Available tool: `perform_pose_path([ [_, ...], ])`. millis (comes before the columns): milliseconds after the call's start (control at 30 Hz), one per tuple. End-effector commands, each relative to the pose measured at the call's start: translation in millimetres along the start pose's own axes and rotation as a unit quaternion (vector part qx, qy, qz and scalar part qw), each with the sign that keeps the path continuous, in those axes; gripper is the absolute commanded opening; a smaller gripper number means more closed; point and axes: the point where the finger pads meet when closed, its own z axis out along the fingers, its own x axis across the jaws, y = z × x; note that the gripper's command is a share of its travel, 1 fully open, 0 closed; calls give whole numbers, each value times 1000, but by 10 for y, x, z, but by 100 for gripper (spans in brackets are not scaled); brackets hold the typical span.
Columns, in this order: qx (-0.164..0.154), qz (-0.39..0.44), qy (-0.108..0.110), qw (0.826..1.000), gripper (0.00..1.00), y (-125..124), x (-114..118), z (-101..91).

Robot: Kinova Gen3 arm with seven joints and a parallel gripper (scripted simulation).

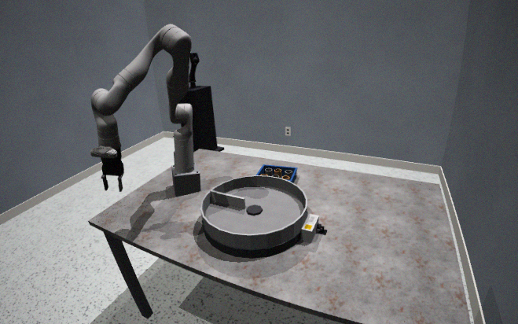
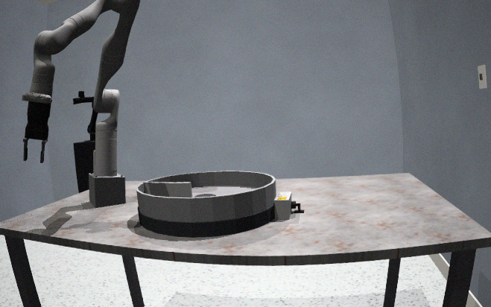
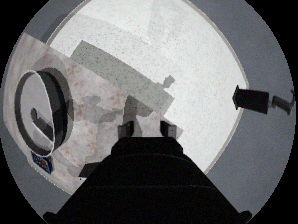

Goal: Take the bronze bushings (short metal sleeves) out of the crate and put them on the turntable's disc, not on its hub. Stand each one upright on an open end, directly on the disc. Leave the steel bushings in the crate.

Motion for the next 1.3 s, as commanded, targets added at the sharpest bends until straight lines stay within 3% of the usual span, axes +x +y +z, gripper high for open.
perform_pose_path([
  [0,1,0,0,1000,100,-2,4,-6],
  [567,1,0,0,1000,100,-3,3,-7],
  [700,4,-15,-1,1000,100,-36,-87,-29],
  [1033,41,-184,-7,982,100,-254,-1104,-267],
  [1100,41,-184,-7,982,100,-254,-1104,-267],
  [1133,48,-219,-8,975,100,-265,-1314,-313],
  [1267,61,-290,-9,955,100,-254,-1743,-402],
])
